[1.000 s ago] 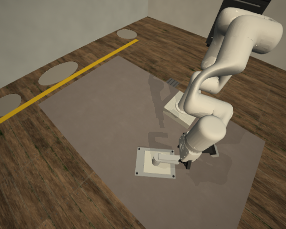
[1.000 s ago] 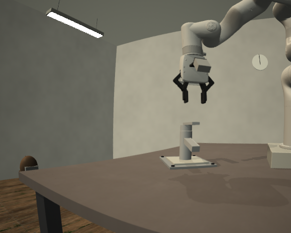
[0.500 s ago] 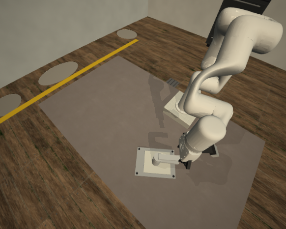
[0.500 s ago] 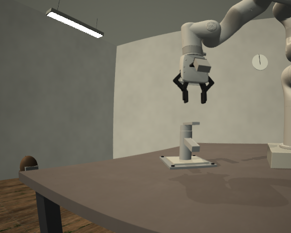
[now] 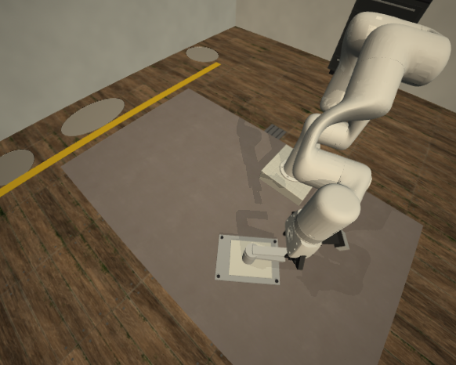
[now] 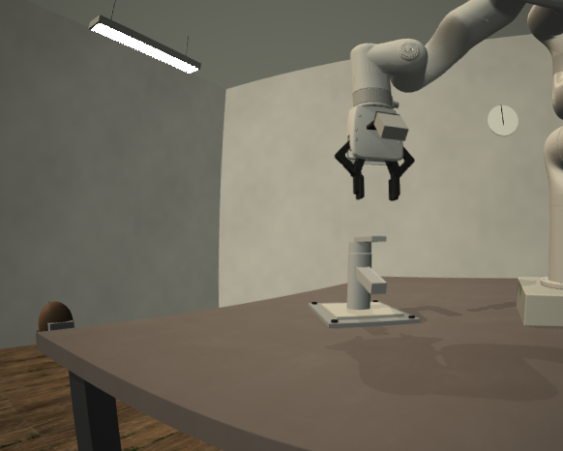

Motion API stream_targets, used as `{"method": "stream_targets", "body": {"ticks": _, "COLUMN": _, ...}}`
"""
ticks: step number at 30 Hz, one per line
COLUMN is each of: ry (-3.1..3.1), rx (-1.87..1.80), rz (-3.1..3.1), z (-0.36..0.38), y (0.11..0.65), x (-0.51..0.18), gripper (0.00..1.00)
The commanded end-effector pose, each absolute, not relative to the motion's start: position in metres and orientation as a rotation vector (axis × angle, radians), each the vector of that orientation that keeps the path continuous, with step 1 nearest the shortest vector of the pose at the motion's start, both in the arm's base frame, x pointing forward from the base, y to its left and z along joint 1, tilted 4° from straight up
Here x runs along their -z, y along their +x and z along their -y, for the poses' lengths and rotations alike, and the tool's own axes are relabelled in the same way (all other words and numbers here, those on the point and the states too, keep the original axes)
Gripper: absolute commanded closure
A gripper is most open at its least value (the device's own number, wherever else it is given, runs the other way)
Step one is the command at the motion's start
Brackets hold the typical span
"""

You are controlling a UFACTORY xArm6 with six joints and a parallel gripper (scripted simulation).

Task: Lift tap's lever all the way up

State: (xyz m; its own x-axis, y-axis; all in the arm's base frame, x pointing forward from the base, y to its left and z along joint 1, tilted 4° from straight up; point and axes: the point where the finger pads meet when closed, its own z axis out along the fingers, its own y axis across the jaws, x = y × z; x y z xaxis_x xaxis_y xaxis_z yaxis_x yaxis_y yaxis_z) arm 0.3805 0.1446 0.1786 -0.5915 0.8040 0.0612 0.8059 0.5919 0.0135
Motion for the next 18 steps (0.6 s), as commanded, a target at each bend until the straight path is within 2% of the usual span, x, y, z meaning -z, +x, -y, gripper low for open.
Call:
{"method": "stream_targets", "body": {"ticks": 1, "ry": -1.398, "rx": 0.066, "rz": 2.762, "z": -0.145, "y": 0.382, "x": -0.180, "gripper": 0.35}}
{"method": "stream_targets", "body": {"ticks": 18, "ry": -1.397, "rx": 0.066, "rz": 2.762, "z": -0.146, "y": 0.382, "x": -0.169, "gripper": 0.35}}
